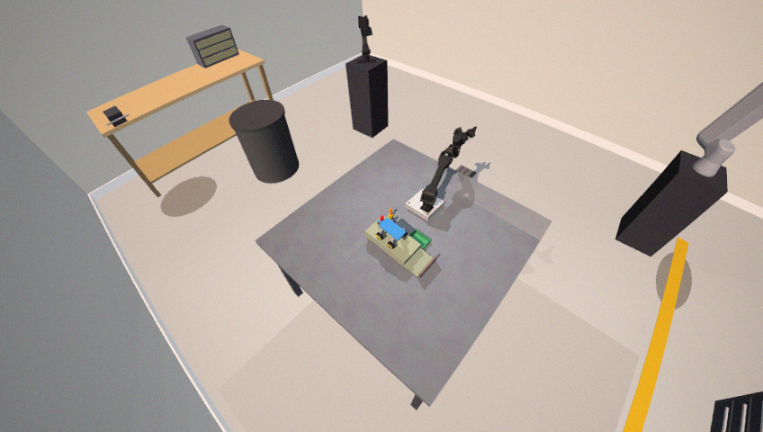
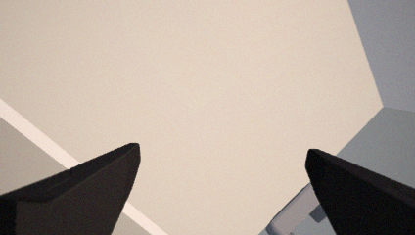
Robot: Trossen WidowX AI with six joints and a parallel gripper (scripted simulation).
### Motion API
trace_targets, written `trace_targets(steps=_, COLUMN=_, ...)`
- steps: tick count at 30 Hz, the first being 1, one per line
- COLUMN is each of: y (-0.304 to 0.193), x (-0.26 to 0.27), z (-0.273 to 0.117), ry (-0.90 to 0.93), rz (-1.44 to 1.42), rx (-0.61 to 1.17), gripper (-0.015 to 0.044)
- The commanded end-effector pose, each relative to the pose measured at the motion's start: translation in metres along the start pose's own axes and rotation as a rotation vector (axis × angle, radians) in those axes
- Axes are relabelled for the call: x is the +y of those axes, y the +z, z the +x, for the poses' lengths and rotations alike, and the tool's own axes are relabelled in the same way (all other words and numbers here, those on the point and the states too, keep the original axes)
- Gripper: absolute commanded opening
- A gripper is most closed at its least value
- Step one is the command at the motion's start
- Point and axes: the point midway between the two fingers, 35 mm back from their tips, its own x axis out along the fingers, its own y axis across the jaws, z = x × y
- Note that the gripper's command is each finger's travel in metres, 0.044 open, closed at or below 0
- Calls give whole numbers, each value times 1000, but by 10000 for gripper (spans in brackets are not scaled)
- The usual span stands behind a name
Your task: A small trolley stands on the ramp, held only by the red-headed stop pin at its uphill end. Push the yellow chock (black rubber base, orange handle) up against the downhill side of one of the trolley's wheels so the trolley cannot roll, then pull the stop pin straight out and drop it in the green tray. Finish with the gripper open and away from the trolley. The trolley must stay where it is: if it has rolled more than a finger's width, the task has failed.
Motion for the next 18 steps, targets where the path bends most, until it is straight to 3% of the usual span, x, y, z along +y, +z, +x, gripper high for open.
trace_targets(steps=1, y=2, x=2, z=-1, ry=6, rz=-2, rx=-2, gripper=374)
trace_targets(steps=8, y=89, x=51, z=-33, ry=207, rz=-96, rx=-75, gripper=190)
trace_targets(steps=18, y=222, x=109, z=-128, ry=519, rz=-280, rx=-267, gripper=190)
